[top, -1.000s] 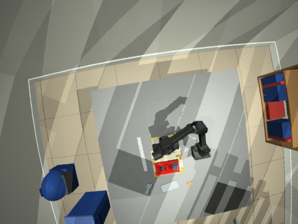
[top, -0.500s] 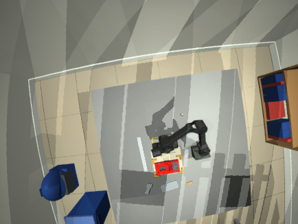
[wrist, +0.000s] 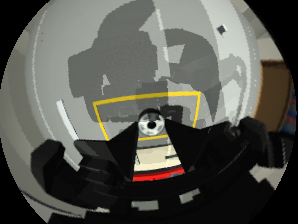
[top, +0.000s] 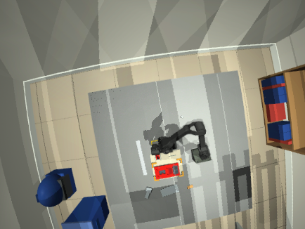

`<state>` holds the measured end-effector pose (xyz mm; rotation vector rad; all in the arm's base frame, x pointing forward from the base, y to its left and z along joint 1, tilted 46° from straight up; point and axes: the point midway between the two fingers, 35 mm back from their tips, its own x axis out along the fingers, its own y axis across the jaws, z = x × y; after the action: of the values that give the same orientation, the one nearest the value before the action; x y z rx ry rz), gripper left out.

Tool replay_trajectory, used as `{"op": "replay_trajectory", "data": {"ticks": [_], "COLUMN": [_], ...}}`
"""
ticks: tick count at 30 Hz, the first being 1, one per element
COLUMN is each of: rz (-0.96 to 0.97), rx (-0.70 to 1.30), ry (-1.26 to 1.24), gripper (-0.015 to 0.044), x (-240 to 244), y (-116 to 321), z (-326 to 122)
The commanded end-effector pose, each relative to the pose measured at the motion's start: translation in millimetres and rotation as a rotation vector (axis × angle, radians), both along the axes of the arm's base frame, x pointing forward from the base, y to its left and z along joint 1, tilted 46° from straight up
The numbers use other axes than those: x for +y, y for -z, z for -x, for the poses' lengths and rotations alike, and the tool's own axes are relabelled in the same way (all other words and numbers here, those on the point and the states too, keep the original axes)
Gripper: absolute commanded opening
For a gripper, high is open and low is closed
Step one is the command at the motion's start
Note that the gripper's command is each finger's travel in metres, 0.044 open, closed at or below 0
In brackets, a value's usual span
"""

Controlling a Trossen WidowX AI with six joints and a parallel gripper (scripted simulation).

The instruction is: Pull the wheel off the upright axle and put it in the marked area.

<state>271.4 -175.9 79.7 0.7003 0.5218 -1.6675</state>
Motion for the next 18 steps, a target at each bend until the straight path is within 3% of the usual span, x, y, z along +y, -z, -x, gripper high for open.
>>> {"op": "replay_trajectory", "data": {"ticks": [1, 12, 18], "rz": [0.004, 0.000, -0.001], "rx": [0.003, 0.000, 0.002], "ry": [-0.004, -0.002, -0.003], "gripper": [0.0000, 0.0289, 0.0300], "x": [-3.0, 1.1, 30.7], "y": [2.9, -0.8, -28.5], "z": [1.1, -0.4, -6.9]}}
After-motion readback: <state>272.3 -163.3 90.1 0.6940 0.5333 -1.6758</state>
